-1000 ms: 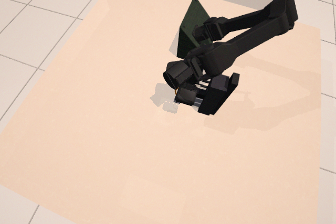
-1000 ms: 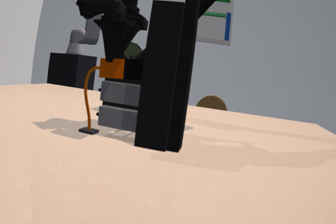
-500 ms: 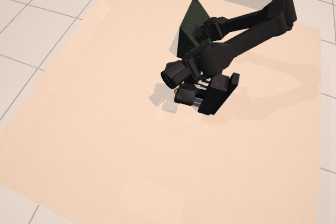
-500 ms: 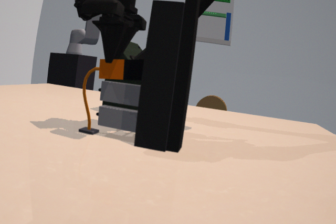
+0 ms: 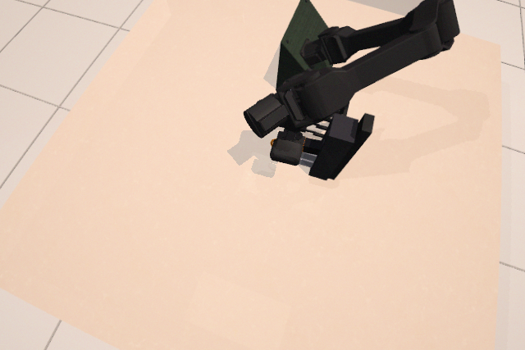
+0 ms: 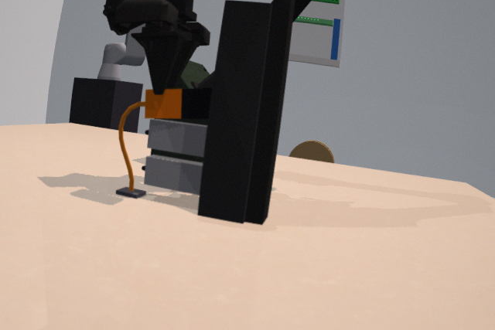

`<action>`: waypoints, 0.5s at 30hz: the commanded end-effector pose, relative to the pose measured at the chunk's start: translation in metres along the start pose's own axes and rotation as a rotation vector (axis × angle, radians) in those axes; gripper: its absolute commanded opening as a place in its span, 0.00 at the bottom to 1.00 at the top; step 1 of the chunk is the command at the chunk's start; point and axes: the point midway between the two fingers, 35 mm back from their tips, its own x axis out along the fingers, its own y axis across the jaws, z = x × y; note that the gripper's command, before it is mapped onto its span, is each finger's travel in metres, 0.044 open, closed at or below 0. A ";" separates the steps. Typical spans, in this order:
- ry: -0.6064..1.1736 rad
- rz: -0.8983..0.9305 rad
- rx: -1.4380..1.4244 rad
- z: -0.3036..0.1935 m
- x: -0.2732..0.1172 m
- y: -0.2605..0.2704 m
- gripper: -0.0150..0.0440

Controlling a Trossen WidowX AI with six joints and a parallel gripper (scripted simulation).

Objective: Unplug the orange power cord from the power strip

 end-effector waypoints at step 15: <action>-0.083 0.008 0.021 0.028 -0.006 -0.002 0.70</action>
